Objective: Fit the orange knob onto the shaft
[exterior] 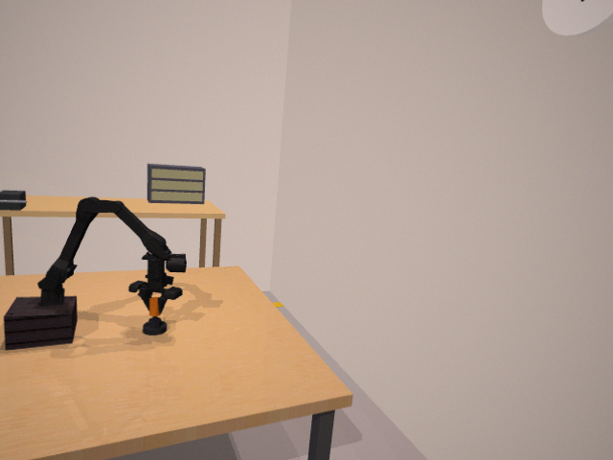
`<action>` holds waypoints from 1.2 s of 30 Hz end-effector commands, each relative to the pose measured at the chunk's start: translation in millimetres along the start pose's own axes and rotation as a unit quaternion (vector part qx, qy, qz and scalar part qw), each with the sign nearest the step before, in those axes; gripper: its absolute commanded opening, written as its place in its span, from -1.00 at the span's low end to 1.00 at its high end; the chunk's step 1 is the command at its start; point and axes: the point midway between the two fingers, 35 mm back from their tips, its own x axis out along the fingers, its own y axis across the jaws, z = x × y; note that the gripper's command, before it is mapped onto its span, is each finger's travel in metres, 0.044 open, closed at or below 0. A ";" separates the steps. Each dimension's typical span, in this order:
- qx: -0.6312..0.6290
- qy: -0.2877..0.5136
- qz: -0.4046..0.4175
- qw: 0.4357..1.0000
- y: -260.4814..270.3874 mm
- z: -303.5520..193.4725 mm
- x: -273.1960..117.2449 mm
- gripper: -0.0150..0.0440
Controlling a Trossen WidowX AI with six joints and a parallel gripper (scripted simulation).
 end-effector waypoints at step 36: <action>-0.066 0.000 0.001 0.998 0.0 -0.1 6.8 -0.49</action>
